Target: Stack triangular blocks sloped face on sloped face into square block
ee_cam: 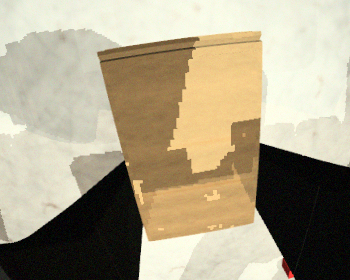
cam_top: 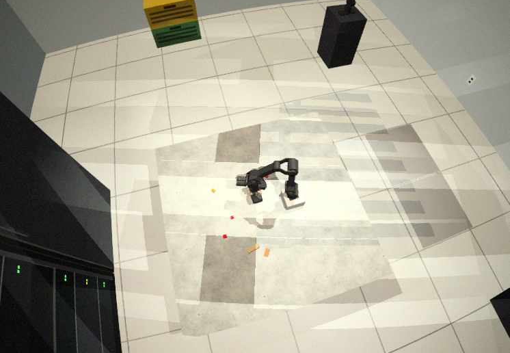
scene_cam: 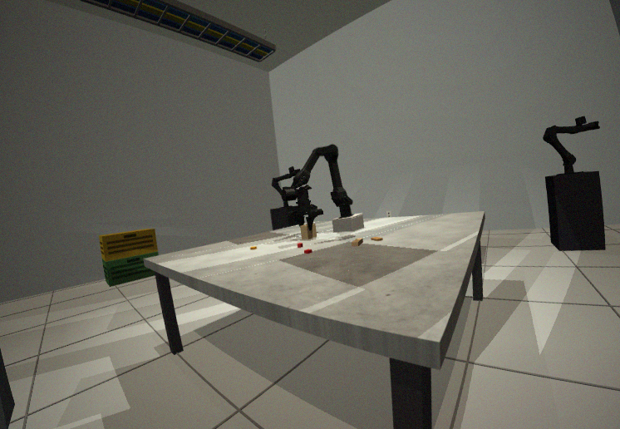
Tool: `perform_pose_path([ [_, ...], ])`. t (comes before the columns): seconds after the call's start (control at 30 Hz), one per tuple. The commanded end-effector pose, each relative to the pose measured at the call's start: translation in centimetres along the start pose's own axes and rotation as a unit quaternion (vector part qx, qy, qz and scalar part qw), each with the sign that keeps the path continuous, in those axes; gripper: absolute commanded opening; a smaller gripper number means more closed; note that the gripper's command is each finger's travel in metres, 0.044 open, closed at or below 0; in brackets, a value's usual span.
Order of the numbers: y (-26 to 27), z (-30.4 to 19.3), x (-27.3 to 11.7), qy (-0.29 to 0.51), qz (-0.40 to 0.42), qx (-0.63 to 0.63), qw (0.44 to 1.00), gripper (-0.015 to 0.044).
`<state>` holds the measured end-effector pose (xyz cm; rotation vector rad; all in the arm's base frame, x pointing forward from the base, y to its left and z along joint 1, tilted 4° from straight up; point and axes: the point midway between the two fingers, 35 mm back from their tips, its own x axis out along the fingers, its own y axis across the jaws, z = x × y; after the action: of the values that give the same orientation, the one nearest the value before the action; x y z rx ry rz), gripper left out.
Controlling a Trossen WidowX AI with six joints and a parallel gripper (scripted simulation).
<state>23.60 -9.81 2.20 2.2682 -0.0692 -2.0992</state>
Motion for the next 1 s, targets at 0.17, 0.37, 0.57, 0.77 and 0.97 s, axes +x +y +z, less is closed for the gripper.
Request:
perform_pose_path([
  [0.17,-0.01,0.01,0.04,0.000,0.000,0.000,1.000,0.0000],
  [0.37,0.02,-0.02,0.05,0.000,0.003,-0.003,1.000,0.0000],
  [0.57,0.04,-0.02,0.05,0.000,0.003,-0.003,1.000,0.0000],
  [0.77,0.04,-0.02,0.05,-0.001,0.003,-0.002,1.000,0.0000],
  [0.97,0.05,-0.02,0.05,-0.001,0.003,0.001,1.000,0.0000],
])
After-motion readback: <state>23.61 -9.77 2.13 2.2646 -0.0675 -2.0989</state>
